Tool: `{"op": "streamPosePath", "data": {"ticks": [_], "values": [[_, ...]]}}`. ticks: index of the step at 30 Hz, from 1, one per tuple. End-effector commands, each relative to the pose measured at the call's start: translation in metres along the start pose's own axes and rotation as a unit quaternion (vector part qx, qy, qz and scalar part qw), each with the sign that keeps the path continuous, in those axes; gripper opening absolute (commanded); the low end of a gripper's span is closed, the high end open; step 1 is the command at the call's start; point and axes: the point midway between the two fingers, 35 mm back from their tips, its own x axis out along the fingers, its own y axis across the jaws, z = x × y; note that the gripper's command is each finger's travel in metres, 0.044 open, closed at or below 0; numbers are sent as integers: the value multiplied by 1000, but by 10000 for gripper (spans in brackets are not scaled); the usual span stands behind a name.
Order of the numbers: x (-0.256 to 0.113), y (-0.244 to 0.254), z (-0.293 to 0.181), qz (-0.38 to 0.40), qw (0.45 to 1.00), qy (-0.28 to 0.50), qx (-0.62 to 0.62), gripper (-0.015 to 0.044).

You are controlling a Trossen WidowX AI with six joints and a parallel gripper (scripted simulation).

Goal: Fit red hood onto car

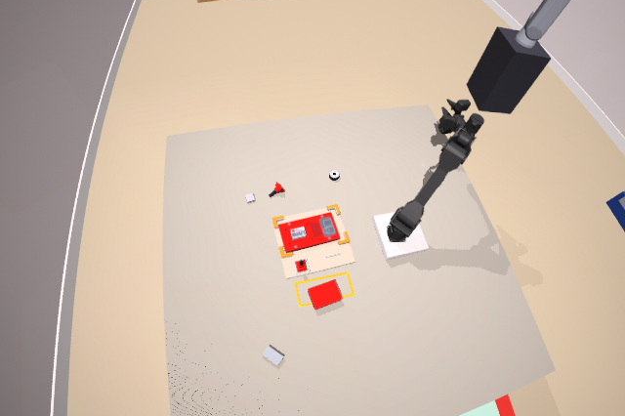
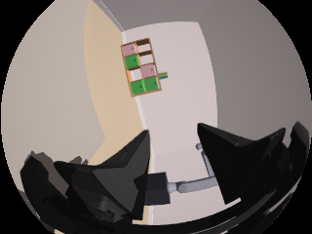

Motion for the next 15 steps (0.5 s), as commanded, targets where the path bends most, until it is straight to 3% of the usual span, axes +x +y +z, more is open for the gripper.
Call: {"op": "streamPosePath", "data": {"ticks": [1,8,15], "values": [[1,0,1,0,1000,-1,1,247],[31,-1,42,4,997,-42,61,431],[77,11,101,36,986,-83,143,440]]}}
